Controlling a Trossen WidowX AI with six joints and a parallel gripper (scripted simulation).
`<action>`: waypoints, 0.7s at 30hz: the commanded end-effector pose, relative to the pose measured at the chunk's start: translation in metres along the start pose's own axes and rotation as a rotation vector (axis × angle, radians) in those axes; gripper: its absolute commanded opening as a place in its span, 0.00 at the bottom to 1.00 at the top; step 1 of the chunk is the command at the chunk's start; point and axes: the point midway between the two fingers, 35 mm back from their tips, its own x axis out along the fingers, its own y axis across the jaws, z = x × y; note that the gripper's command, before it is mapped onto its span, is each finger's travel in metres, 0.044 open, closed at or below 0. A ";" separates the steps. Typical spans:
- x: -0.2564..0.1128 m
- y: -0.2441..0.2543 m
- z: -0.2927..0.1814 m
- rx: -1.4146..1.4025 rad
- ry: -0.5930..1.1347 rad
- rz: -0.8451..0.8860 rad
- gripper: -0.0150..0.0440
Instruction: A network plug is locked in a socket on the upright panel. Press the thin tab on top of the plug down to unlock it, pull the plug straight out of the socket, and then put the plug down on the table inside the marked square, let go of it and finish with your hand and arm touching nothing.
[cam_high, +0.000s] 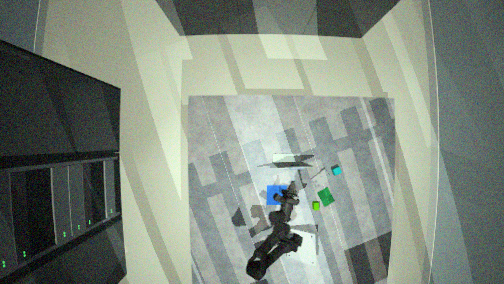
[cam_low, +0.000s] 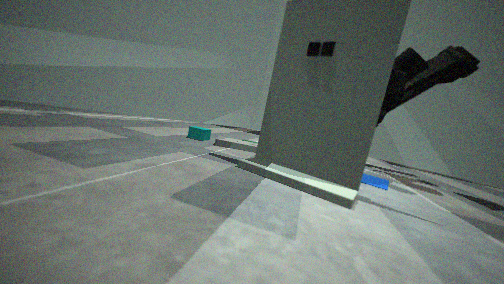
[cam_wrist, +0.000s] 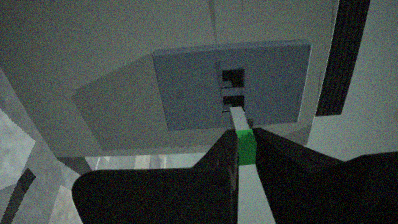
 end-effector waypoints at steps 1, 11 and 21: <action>-0.002 0.001 -0.001 -0.002 0.001 0.005 0.25; -0.007 0.001 -0.002 -0.002 0.001 0.005 0.25; -0.009 -0.018 -0.003 -0.002 0.001 0.003 0.25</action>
